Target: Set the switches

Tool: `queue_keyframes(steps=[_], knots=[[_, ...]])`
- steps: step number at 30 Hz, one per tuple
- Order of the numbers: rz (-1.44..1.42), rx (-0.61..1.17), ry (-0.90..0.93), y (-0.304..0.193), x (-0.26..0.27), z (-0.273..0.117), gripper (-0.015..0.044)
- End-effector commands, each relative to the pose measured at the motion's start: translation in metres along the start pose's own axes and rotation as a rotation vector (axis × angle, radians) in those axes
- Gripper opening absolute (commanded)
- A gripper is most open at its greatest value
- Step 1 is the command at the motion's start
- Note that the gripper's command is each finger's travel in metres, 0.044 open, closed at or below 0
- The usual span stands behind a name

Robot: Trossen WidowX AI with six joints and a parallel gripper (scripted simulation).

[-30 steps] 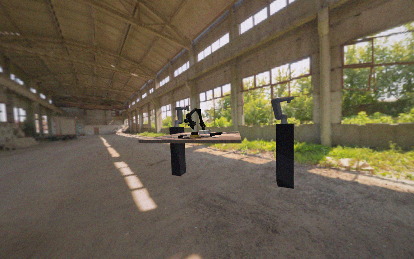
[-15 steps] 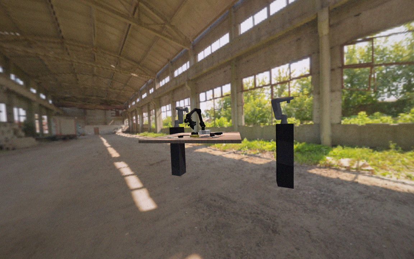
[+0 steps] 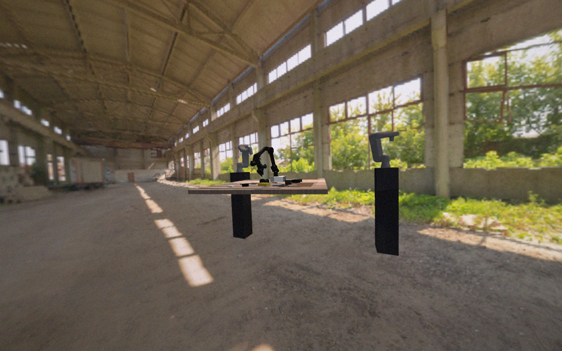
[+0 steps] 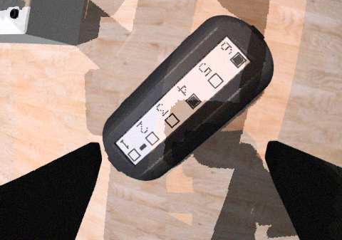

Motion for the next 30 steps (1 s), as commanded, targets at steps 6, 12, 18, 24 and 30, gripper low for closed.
queue_keyframes(steps=[6, 12, 18, 24, 30], knots=[[0.527, 0.033, -0.038, 0.002, 0.012, 0.000, 0.0440], [0.876, 0.041, -0.067, 0.004, 0.018, 0.001, 0.0440], [1.223, 0.041, -0.102, 0.005, 0.024, 0.003, 0.0440], [1.571, 0.031, -0.141, 0.007, 0.031, 0.005, 0.0440], [1.919, 0.010, -0.184, 0.009, 0.037, 0.007, 0.0440]])
Point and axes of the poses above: the point midway between the two fingers, 35 mm back from their tips, its own z axis out along the fingers, its own x axis across the jaws, y = z × x, the point moved 8 cm from there along -z, back along the fingers, and after that the axes turned 15 degrees about -z, right-handed, at the moved point
